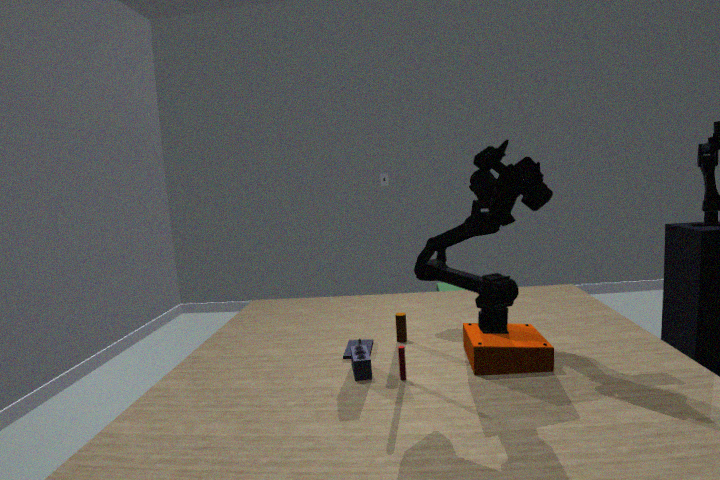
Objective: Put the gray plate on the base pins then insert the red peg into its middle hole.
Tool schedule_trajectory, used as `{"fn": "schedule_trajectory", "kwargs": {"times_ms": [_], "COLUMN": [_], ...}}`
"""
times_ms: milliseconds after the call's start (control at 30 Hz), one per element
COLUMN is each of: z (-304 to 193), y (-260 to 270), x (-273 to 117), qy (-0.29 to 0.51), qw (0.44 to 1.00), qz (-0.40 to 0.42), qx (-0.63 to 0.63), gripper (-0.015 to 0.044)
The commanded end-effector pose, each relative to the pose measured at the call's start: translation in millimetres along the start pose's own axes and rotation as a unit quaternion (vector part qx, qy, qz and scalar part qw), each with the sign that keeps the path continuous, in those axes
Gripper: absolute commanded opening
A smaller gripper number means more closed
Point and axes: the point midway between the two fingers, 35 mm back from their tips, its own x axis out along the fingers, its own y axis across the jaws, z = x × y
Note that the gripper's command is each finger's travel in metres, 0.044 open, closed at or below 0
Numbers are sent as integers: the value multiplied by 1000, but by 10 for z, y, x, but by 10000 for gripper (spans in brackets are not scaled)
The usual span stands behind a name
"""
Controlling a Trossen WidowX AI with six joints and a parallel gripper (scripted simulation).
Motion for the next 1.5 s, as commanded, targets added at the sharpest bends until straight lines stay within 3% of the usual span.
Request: {"fn": "schedule_trajectory", "kwargs": {"times_ms": [0, 167, 400, 633, 800, 967, 1167, 1467], "z": [0, -120, -752, -1752, -2323, -2890, -3471, -3963], "y": [0, 195, 495, 541, 447, 271, -7, -422], "x": [0, 251, 665, 762, 591, 253, -329, -1441], "qy": [0, 63, 244, 458, 553, 629, 675, 608], "qw": [1000, 997, 961, 855, 768, 648, 457, 118], "qz": [0, 39, 70, 2, -79, -194, -370, -636], "qx": [0, 25, 112, 242, 312, 382, 446, 461], "gripper": [426, 440, 440, 440, 440, 440, 440, 440]}}
